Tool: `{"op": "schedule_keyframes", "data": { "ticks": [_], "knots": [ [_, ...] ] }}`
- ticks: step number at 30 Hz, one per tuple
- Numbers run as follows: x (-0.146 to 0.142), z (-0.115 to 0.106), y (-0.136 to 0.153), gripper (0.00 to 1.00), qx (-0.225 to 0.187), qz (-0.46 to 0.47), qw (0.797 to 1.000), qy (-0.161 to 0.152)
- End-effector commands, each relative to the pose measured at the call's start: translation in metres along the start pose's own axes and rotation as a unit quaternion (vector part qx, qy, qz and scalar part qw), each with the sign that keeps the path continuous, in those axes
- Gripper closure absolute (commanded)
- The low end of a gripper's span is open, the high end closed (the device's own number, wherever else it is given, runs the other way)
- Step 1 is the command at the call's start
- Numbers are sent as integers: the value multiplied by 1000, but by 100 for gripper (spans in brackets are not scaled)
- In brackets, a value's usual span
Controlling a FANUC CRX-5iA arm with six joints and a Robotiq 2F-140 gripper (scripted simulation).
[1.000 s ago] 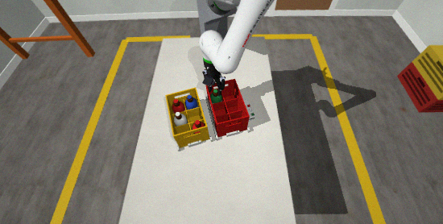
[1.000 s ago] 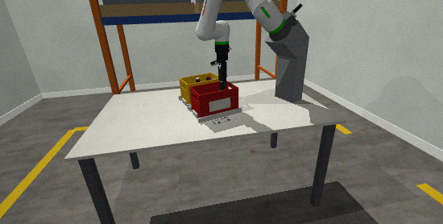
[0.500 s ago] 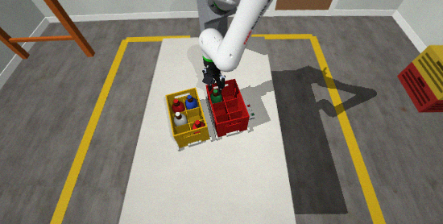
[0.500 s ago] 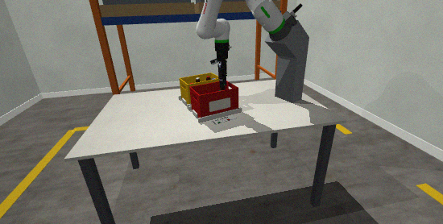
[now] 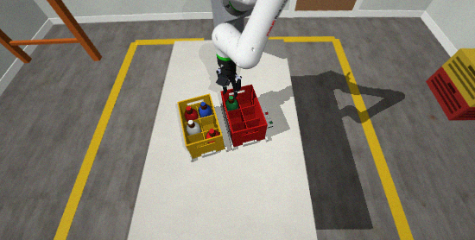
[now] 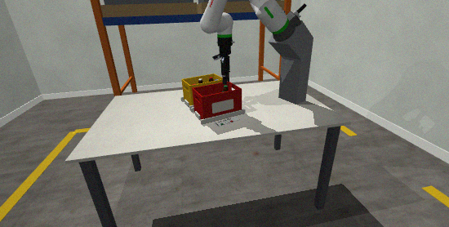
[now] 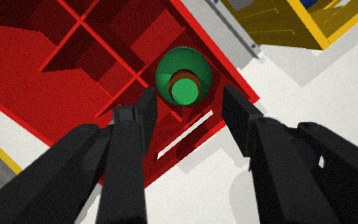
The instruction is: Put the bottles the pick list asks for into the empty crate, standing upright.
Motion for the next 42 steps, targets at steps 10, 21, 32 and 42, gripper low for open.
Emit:
{"op": "schedule_keyframes", "data": {
  "ticks": [10,21,32,42],
  "knots": [
    [0,-33,0,56,0,0,1000,0],
    [1,-41,-21,56,0,0,1000,0],
    [12,-41,-65,56,0,0,1000,0],
    [24,-41,-113,56,0,0,1000,0]
  ]
}}
Point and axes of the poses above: the point where the finger pads meet when closed, its own z axis out along the fingers, its own x axis across the jaws, y = z × x, the point moved 7 cm from there along -z, back along the fingers, and after that the axes turned 12 degrees about z, right-handed, at the moved point
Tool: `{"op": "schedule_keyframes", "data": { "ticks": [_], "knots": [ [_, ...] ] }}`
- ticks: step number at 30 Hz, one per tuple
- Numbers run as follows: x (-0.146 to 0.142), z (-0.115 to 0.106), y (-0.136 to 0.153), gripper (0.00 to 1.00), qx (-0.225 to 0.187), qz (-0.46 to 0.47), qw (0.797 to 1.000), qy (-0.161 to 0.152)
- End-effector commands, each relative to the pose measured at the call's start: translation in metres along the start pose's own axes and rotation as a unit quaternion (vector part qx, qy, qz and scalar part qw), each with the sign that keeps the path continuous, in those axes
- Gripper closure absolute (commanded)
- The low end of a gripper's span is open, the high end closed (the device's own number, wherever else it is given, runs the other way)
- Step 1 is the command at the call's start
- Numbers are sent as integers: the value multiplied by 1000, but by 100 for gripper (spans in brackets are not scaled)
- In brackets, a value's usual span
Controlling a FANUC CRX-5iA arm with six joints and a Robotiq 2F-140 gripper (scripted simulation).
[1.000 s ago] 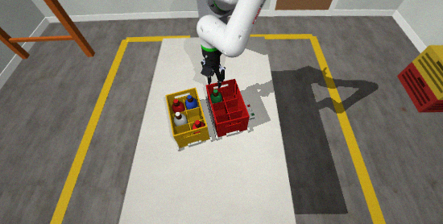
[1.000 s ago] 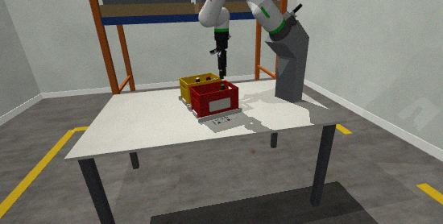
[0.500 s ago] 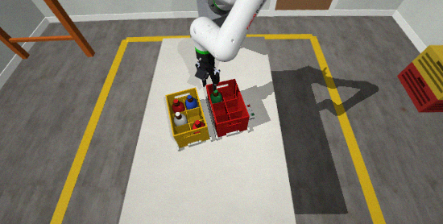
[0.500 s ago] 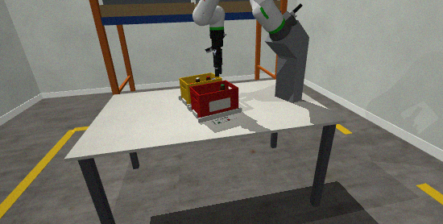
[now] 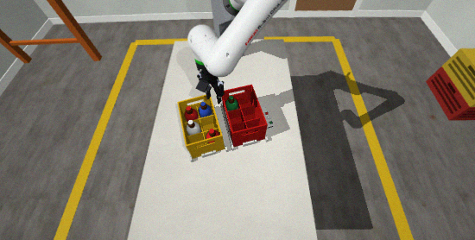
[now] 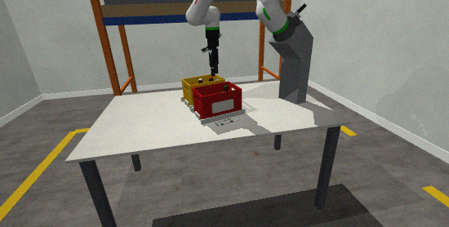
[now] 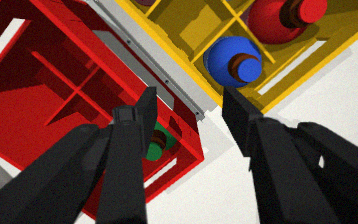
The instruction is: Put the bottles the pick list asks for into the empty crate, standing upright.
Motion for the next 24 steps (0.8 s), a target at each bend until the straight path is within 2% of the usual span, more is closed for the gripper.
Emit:
{"op": "schedule_keyframes", "data": {
  "ticks": [1,4,6,21,24],
  "knots": [
    [4,0,-18,56,0,0,1000,-1],
    [8,0,-32,56,0,0,1000,-1],
    [8,0,-32,56,0,0,1000,-1],
    [27,0,-105,56,0,0,1000,-1],
    [28,0,-110,56,0,0,1000,-1]
  ]
}}
Point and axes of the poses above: the point where the finger pads meet when closed, its own z axis out along the fingers, its own x axis across the jaws, y = z × x, the point moved 7 cm from there along -z, back along the fingers, and after that the axes turned 12 degrees about z, right-handed, at the moved point
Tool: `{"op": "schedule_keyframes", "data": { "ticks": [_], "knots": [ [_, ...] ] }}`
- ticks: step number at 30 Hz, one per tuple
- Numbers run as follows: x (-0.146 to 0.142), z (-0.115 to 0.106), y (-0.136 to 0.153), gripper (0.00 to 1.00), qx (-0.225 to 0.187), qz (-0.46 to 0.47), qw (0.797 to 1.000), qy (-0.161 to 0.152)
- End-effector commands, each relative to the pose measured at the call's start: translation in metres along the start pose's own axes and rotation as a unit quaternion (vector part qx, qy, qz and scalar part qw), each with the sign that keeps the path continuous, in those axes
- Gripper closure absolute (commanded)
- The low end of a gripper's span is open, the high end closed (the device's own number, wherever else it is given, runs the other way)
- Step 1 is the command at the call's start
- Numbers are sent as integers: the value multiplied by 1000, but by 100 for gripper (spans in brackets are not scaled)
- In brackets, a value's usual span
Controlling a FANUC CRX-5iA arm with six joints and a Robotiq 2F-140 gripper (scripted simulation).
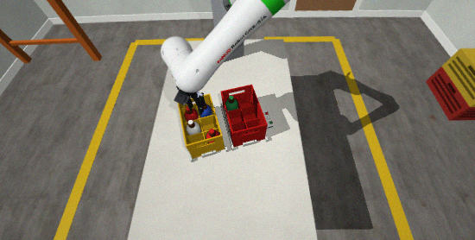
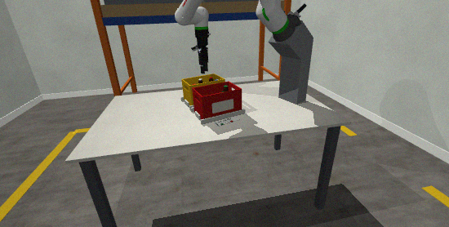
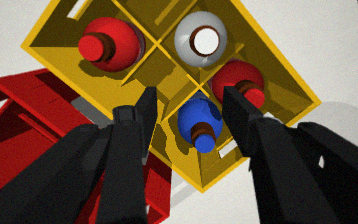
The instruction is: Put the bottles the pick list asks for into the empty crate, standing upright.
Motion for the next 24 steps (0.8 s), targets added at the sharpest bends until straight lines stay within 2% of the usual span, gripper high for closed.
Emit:
{"op": "schedule_keyframes", "data": {
  "ticks": [1,9,24],
  "knots": [
    [2,0,-11,56,0,0,1000,0],
    [12,0,-47,56,0,0,1000,0],
    [12,6,-47,56,0,0,1000,0]
  ]
}}
Point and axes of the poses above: the point where the finger pads meet when closed, its own z axis out along the fingers, its own x axis across the jaws, y = z × x, the point moved 7 cm from there along -z, back along the fingers, and after that the axes turned 12 degrees about z, right-handed, at the moved point
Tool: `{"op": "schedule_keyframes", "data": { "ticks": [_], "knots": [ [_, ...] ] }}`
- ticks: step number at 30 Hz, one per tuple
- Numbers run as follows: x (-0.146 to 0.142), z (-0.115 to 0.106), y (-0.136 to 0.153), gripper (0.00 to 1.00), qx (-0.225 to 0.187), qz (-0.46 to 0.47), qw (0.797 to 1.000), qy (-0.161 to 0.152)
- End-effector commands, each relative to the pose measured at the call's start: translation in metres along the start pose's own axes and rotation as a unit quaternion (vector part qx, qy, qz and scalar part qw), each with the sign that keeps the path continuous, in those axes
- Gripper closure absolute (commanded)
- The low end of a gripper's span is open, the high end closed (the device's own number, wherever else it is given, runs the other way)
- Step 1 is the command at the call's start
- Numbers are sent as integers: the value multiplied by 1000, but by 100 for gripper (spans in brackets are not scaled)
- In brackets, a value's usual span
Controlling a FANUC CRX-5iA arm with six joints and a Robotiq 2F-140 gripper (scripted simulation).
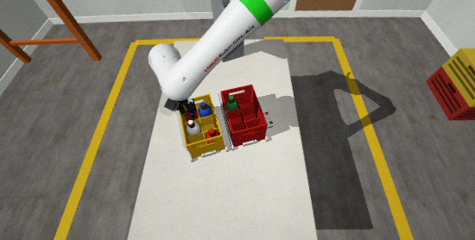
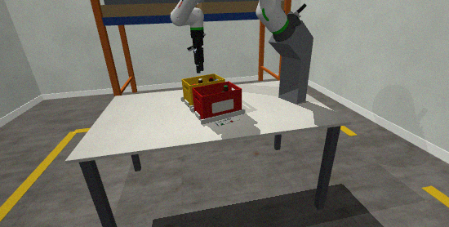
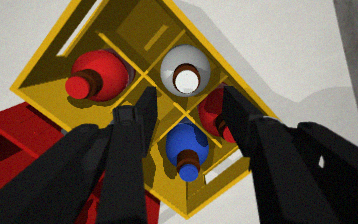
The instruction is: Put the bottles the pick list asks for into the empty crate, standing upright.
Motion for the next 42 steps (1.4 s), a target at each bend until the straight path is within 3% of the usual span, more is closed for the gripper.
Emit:
{"op": "schedule_keyframes", "data": {
  "ticks": [1,42],
  "knots": [
    [0,3,-1,56,1,0,1000,0],
    [0,51,-1,56,1,0,1000,0]
  ]
}}
Point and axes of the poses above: the point where the finger pads meet when closed, its own z axis out along the fingers, its own x axis across the jaws, y = z × x, the point moved 7 cm from there along -z, back along the fingers, and after that the axes turned 12 degrees about z, right-handed, at the moved point
